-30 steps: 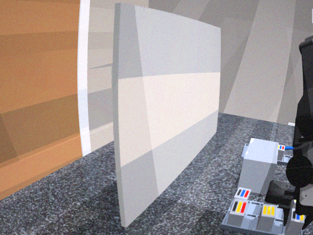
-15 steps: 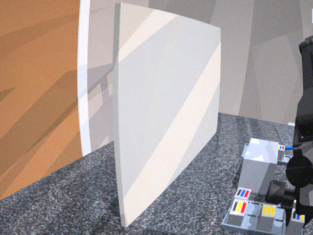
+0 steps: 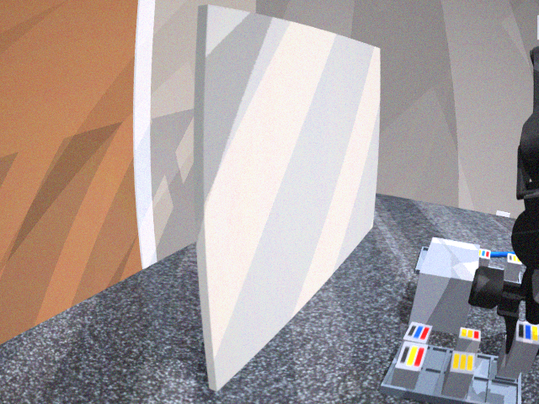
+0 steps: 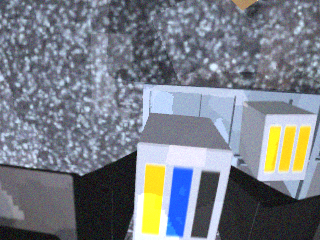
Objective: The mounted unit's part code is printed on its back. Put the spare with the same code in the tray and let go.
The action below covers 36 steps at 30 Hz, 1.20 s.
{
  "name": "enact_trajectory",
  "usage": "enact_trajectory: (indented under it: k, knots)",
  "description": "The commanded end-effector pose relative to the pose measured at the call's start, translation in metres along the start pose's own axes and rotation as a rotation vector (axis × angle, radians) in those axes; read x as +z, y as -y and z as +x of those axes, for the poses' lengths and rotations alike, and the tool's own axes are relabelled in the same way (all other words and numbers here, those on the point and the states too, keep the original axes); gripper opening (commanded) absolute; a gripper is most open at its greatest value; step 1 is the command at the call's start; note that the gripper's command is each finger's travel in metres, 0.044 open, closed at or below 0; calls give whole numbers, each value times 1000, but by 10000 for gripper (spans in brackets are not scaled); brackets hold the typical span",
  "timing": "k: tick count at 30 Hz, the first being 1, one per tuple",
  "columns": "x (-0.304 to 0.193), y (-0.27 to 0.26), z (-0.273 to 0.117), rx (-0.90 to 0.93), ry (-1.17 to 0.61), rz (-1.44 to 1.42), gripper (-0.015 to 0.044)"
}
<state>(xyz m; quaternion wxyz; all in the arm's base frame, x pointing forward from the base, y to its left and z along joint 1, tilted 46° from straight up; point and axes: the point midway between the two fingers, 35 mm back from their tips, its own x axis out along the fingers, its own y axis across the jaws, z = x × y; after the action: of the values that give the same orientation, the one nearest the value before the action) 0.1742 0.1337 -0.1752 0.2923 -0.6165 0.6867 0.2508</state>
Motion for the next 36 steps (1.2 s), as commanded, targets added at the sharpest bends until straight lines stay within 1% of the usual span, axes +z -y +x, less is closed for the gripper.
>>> enact_trajectory:
  k: [1,12,14,20,22,29,36]
  knots:
    - [0,0,-19,0,8,7,0]
    - [-1,-1,-17,0,1,0,0]
    - [-1,0,-28,0,2,1,0]
    - [-7,-1,-80,1,8,5,0]
    - [-9,-2,-91,1,9,6,0]
    - [-11,2,-94,2,13,4,0]
    - [-36,44,-107,4,55,-12,0]
